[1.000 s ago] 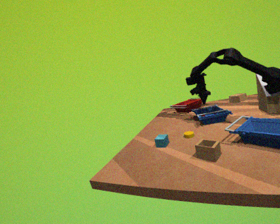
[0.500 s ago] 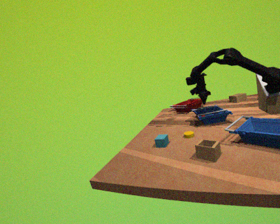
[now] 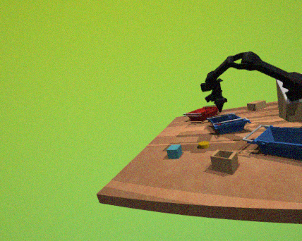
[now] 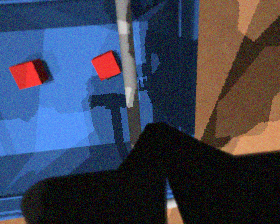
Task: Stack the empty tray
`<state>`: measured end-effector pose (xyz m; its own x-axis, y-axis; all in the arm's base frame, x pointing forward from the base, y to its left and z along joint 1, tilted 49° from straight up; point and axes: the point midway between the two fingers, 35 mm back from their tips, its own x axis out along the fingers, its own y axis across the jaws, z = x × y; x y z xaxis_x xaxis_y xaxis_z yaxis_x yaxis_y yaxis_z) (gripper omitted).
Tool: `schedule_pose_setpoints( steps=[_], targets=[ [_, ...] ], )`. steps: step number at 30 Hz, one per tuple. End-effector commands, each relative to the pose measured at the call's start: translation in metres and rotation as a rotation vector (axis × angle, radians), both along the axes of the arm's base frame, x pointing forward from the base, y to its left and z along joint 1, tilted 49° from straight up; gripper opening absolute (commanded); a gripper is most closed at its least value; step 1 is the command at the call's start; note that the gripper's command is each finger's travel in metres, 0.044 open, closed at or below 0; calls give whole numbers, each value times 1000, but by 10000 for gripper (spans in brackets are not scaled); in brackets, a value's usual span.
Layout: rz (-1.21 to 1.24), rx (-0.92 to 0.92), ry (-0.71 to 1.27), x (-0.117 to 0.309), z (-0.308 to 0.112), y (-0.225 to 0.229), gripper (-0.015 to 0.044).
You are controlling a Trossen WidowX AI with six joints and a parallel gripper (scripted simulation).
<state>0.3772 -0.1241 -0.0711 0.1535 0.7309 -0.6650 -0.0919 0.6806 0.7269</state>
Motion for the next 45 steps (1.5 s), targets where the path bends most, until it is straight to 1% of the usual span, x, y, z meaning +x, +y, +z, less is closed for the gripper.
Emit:
schedule_pose_setpoints(
  steps=[1, 23, 31, 34, 39, 40, 41, 43, 45],
  targets=[
    [0, 0, 0, 0, 0, 0, 0],
    [0, 0, 0, 0, 0, 0, 0],
    [0, -1, 0, 0, 4, -5, 210],
    [-1, -3, 1, -3, 20, -24, 289],
    [1, -2, 2, -17, 60, -64, 420],
    [1, -2, 2, -18, 62, -66, 440],
    [5, 1, 11, -7, 42, -39, 440],
    [-9, -16, 48, 0, 59, -22, 440],
    [-33, -43, 98, 9, 85, 5, 440]
  ],
)
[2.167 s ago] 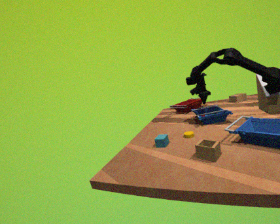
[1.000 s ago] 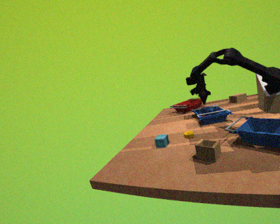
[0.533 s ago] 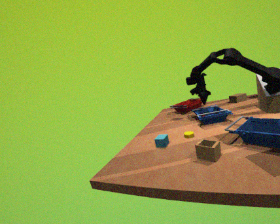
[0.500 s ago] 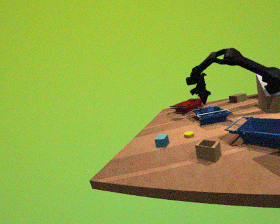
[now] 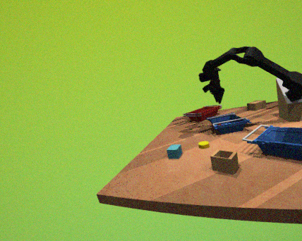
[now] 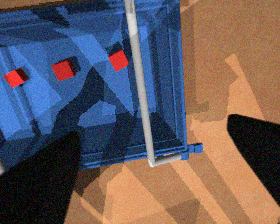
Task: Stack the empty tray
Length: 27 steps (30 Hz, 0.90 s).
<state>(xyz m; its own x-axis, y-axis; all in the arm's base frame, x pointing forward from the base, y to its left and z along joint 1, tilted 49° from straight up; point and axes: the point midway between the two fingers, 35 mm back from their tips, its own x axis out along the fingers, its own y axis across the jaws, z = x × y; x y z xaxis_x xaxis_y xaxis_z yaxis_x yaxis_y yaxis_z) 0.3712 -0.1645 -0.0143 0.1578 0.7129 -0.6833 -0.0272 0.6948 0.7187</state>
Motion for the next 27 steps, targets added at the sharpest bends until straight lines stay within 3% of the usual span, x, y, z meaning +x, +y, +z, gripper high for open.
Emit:
schedule_pose_setpoints(
  steps=[1, 14, 27],
  targets=[
    [5, -34, 70, 17, 36, 55, 440],
    [-179, -114, 208, 3, 142, 190, 440],
    [-345, -56, 314, -78, 213, 295, 440]
  ],
)
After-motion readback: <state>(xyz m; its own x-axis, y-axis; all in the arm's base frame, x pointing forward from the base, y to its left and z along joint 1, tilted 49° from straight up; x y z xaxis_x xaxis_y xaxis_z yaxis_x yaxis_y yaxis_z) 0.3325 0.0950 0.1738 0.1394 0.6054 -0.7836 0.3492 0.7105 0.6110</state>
